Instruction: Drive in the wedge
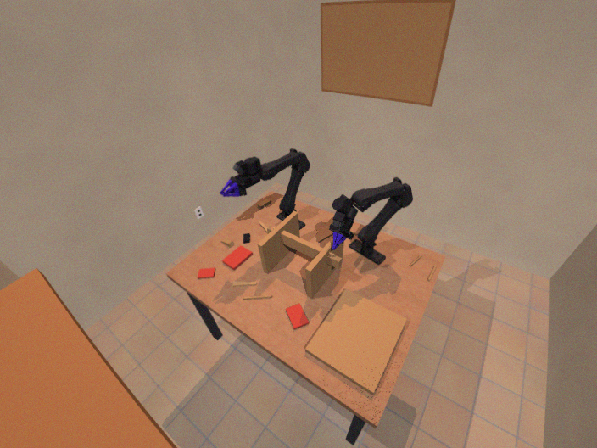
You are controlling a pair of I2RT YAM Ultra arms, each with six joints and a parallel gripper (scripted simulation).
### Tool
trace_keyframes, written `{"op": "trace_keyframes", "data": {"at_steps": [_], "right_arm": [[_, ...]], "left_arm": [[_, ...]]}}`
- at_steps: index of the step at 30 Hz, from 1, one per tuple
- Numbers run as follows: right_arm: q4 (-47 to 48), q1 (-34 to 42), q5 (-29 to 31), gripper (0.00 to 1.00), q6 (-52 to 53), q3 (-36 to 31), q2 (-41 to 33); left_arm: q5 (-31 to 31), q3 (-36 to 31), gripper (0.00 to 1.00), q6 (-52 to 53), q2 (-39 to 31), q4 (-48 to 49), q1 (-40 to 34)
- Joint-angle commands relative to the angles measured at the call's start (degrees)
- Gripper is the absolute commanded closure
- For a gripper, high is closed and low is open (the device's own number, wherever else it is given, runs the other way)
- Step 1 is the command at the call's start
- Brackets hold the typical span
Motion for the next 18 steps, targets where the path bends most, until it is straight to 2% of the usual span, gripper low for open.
{"op": "trace_keyframes", "data": {"at_steps": [1,6,8,10,18], "right_arm": [[1.2,0.4,0.3,0.80,0.3,0.6,0.4],[1.2,0.4,0.3,0.80,0.3,0.6,0.4],[1.2,0.4,0.3,0.80,0.3,0.6,0.4],[1.2,0.4,0.3,0.80,0.3,0.6,0.4],[1.2,0.4,0.3,0.80,0.3,0.6,0.4]], "left_arm": [[-0.6,-1.1,1.00,0.1,-2.2,1.0,0.8],[-0.5,-0.3,1.00,0.3,-1.5,1.4,0.2],[-0.5,-2.6,1.00,0.4,-2.4,1.5,0.6],[-0.4,-1.0,1.00,0.4,-1.8,1.1,0.9],[0.0,-3.5,1.00,0.6,-2.6,2.7,0.4]]}}
